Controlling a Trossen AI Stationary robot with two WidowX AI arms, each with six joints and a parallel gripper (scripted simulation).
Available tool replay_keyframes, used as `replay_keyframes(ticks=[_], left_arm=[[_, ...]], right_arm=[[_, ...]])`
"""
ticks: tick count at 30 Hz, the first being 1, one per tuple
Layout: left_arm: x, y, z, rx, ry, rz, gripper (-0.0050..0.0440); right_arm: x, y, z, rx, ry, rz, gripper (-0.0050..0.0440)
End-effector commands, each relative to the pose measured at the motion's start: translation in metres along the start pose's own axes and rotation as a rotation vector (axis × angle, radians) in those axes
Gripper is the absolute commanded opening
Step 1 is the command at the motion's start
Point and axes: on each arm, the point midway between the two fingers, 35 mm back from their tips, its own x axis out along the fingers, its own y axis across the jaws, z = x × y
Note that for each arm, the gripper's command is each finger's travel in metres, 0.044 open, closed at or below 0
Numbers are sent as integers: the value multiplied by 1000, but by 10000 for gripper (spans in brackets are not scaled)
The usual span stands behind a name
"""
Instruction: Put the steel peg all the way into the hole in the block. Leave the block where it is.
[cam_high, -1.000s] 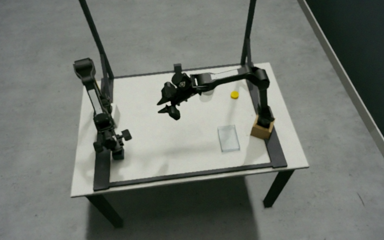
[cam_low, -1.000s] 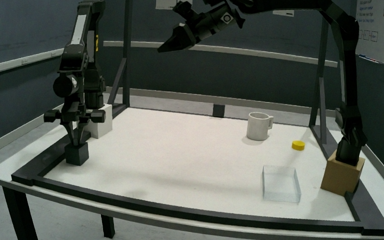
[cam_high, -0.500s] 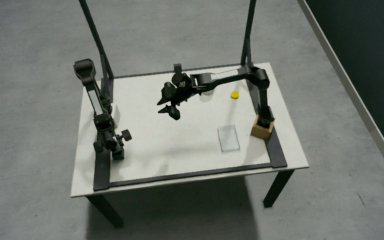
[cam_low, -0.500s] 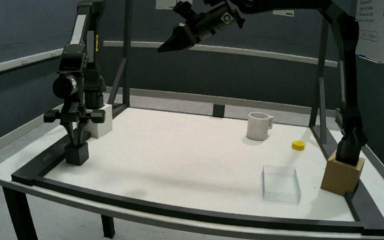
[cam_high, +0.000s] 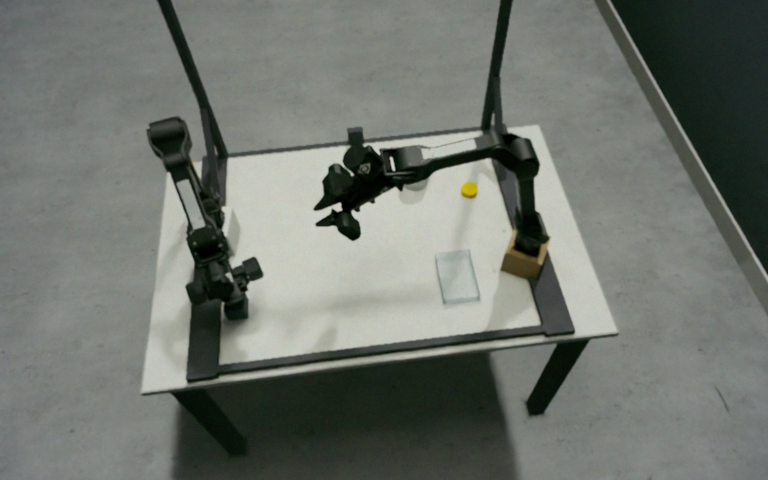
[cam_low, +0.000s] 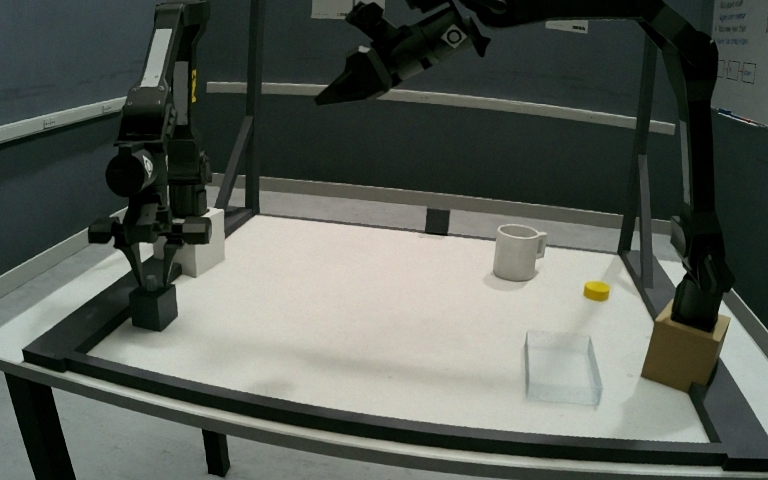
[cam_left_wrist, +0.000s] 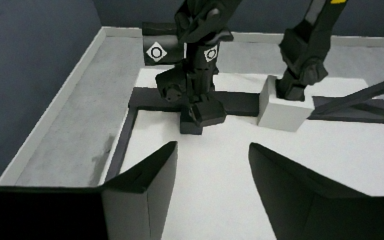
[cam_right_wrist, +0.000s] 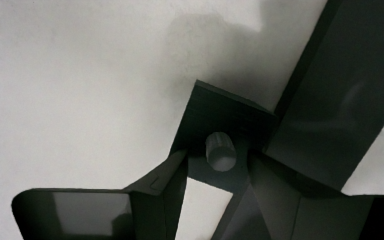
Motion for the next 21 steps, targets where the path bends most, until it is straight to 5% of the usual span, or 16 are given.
replay_keyframes(ticks=[1, 7, 10, 16, 21], left_arm=[[-10, 0, 12, 0, -33, -1, 200], [-10, 0, 12, 0, -33, -1, 200], [-10, 0, 12, 0, -33, -1, 200], [-23, -13, 13, 15, -61, -26, 200], [-61, -53, 11, 55, -153, -107, 200]], right_arm=[[-18, 0, 10, -1, -42, -3, 180], [-39, 0, 10, -1, -42, -3, 300], [-45, 0, 9, -1, -42, -3, 300], [-48, -2, -1, 11, -42, 1, 440], [-55, -4, -7, 48, -119, -3, 440]])
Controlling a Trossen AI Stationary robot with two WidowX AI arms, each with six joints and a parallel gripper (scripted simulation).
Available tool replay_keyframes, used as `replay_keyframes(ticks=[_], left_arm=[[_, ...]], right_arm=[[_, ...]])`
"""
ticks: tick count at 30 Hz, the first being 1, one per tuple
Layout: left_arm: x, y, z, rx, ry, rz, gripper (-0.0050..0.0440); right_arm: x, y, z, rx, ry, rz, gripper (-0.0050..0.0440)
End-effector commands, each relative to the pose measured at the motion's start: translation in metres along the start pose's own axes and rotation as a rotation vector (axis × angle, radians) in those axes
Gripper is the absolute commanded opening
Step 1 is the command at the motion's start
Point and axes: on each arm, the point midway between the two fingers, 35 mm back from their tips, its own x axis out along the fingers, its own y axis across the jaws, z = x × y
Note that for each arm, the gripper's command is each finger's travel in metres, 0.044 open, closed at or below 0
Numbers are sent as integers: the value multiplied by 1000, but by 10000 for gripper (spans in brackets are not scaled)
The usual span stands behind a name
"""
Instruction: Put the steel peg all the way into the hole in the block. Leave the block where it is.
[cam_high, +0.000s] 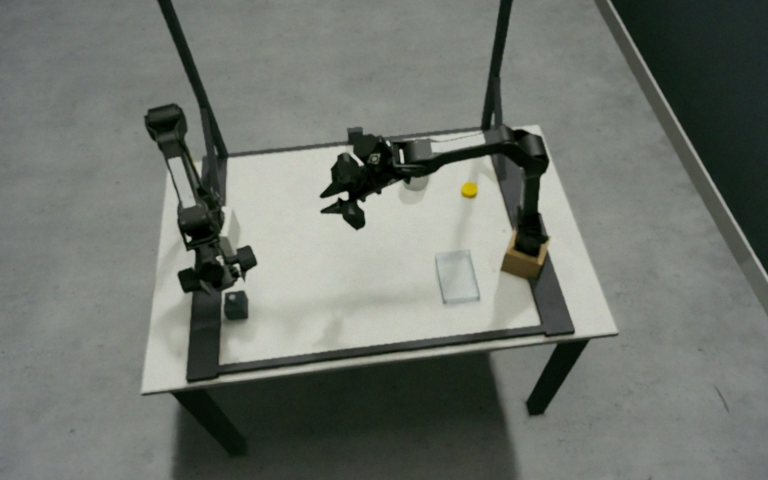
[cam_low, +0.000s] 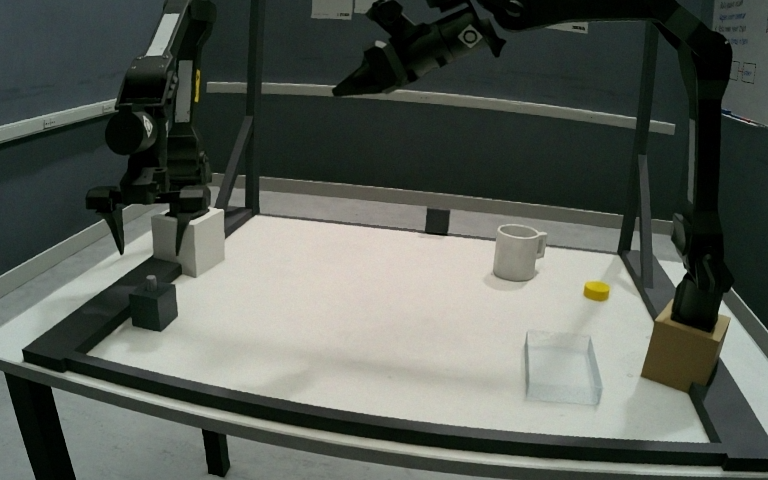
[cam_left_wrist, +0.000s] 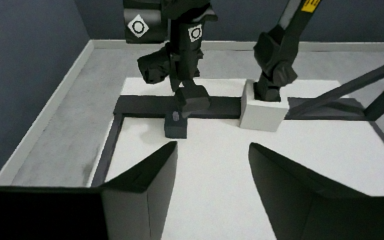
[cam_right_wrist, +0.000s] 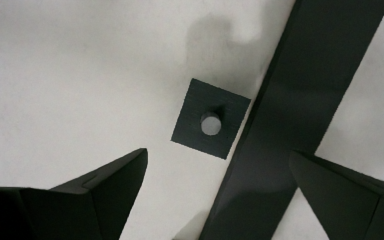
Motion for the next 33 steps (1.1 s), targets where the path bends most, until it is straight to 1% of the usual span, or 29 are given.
replay_keyframes(ticks=[1, 4, 6, 9, 12, 16, 19, 21, 23, 26, 33], left_arm=[[-50, -41, 15, 40, -134, -81, 200], [-85, -73, 9, 69, -220, -161, 200], [-85, -73, 9, 69, -220, -161, 200], [-120, -100, -2, 92, -303, -242, 200], [-151, -119, -16, 109, -377, -317, 200], [-188, -138, -37, 122, -468, -413, 200], [-205, -147, -52, 127, -512, -467, 200], [-213, -149, -58, 128, -533, -491, 200], [-213, -149, -58, 128, -533, -491, 200], [-222, -152, -66, 127, -557, -518, 200], [-225, -153, -68, 126, -565, -527, 200]], right_arm=[[-10, -2, -3, 30, -73, 0, 440], [-14, -3, -6, 52, -124, -2, 440], [-14, -3, -6, 52, -124, -2, 440], [-17, -4, -9, 72, -170, -4, 440], [-19, -4, -11, 87, -205, -6, 440], [-21, -5, -13, 99, -234, -7, 440], [-21, -5, -14, 100, -235, -8, 440], [-21, -5, -14, 97, -236, -8, 440], [-21, -5, -14, 97, -236, -8, 440], [-24, -5, -10, 97, -246, -9, 440], [-23, -5, -11, 95, -239, -11, 440]])
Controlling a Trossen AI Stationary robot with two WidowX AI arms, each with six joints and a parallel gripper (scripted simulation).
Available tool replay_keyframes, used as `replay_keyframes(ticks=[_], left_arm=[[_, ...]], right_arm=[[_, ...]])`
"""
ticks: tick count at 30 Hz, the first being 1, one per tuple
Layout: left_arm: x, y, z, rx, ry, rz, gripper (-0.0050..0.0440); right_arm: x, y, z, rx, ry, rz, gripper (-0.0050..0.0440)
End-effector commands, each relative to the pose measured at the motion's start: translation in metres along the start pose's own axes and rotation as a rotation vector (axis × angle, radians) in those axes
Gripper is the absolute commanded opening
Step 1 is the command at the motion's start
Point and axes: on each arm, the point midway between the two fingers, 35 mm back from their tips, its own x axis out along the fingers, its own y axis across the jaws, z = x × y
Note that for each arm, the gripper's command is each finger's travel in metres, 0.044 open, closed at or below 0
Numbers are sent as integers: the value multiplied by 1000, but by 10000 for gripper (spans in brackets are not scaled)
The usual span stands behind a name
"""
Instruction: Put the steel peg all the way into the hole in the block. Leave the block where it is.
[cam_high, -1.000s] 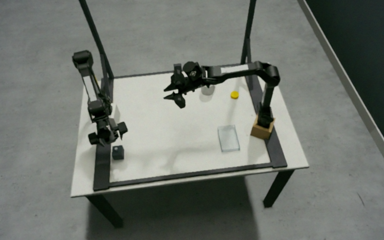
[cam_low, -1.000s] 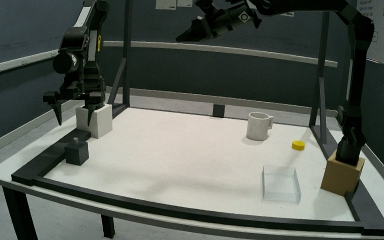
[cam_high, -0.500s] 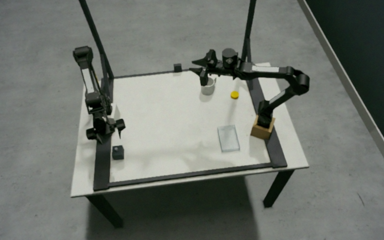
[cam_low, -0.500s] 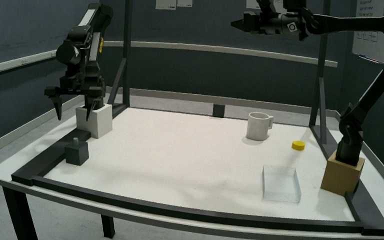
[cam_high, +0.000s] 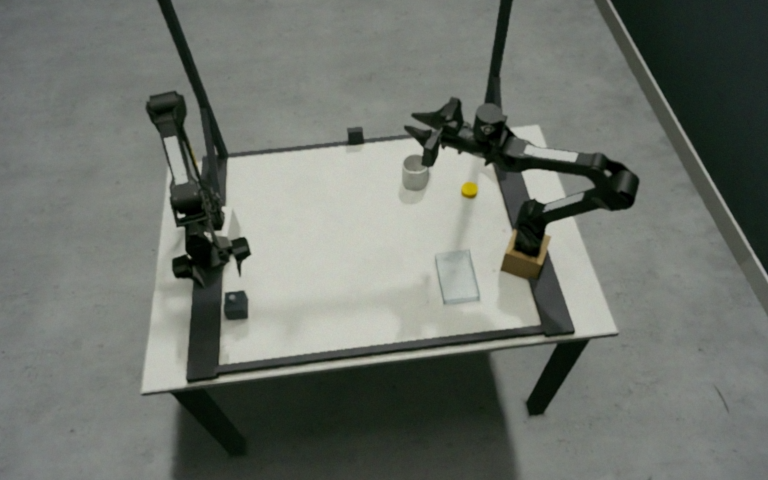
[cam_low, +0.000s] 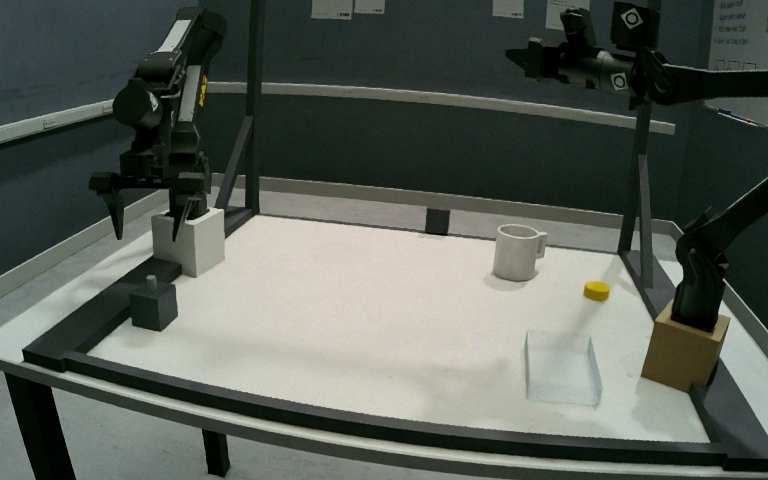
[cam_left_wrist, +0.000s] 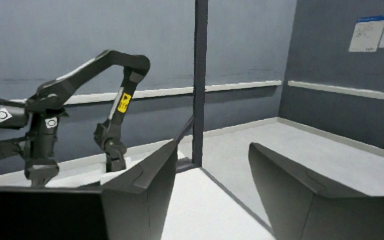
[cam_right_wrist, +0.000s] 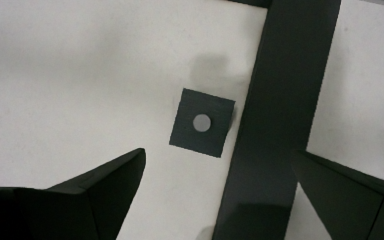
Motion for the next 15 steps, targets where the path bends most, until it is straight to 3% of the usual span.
replay_keyframes(ticks=[1, 9, 15], left_arm=[[-4, -2, 4, 2, -20, -3, 200], [-2, -1, 7, 1, -24, 1, 200], [-2, -1, 7, 1, -24, 1, 200]], right_arm=[[-3, 0, 5, 2, -18, 1, 440], [-11, 10, 0, -18, -43, 38, 440], [-52, 45, 6, -100, -195, 159, 440]])
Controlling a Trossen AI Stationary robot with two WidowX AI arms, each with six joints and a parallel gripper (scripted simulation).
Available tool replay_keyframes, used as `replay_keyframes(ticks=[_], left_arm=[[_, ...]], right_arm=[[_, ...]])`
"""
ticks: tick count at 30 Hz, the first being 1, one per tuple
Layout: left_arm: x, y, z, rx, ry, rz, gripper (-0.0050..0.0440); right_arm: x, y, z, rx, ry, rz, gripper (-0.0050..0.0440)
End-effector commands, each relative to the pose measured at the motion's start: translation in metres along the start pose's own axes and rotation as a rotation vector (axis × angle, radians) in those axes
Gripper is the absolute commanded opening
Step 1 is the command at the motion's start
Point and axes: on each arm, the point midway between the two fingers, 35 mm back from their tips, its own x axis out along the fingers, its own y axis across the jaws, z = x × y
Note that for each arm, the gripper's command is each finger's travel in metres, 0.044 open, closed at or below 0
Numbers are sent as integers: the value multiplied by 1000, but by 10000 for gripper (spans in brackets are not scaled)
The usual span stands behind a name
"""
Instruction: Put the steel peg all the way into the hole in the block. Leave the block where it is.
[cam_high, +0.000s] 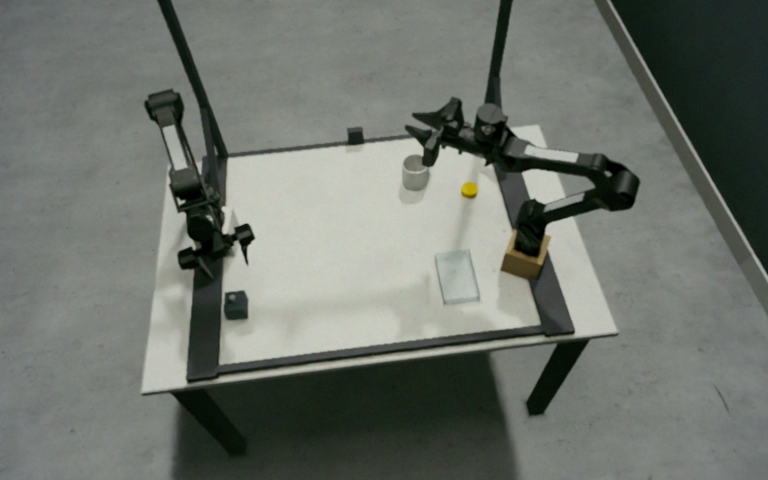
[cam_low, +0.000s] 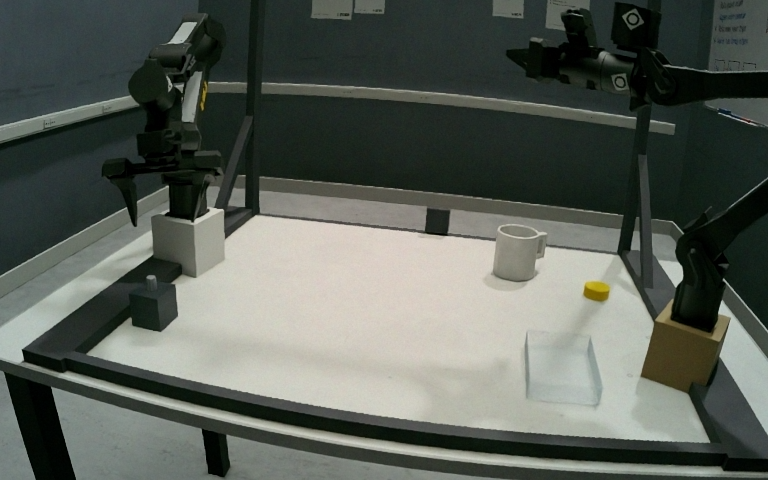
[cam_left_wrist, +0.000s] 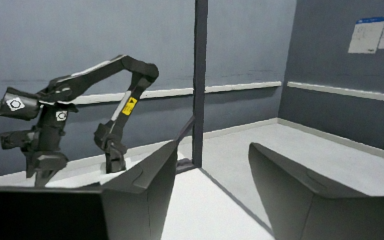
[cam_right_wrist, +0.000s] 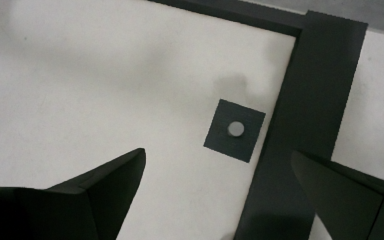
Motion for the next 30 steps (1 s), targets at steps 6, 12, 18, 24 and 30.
replay_keyframes(ticks=[6, 12, 18, 24, 30], left_arm=[[-1, 0, 7, 1, -19, 1, 200], [-1, 0, 7, 1, -19, 1, 200], [-1, 0, 7, 1, -19, 1, 200], [-1, 0, 7, 1, -19, 1, 200], [-1, 0, 7, 1, -19, 1, 200]], right_arm=[[-68, 73, 11, -155, -272, 228, 440], [-90, 98, 14, -208, -364, 314, 440], [-118, 131, 22, -273, -497, 425, 440], [-148, 176, 27, -378, -628, 570, 440], [-170, 214, 24, -487, -714, 687, 440]])
